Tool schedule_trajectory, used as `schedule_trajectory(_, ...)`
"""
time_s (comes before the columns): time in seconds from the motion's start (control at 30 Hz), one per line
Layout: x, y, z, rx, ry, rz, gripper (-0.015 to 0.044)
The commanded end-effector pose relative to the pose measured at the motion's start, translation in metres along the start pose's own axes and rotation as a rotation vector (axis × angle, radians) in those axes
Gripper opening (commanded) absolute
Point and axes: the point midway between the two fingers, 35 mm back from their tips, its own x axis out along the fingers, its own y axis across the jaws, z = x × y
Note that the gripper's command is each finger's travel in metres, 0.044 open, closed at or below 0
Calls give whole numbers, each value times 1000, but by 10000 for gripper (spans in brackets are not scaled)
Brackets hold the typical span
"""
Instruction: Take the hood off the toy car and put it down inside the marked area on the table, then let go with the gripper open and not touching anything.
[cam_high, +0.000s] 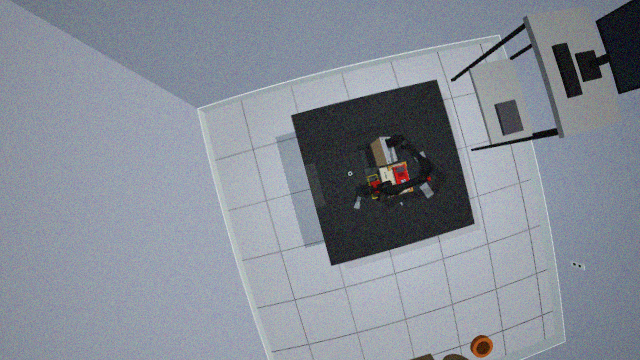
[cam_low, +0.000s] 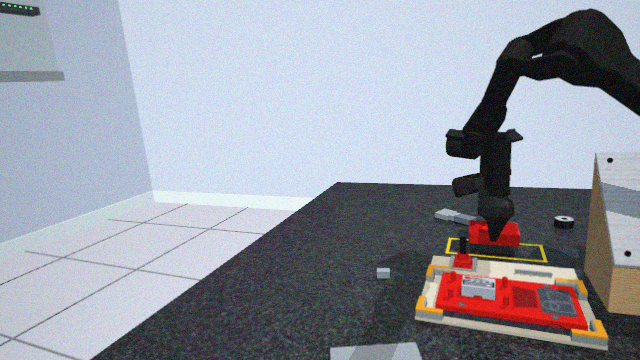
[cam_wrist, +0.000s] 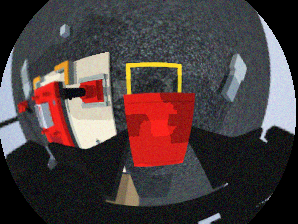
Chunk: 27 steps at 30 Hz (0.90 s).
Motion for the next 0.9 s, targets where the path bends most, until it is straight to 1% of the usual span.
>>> schedule_trajectory(0.0, 3, 1, -2, 10, 0, 7, 0)
schedule_trajectory(0.87, 14, 1, -2, 10, 0, 8, 0)
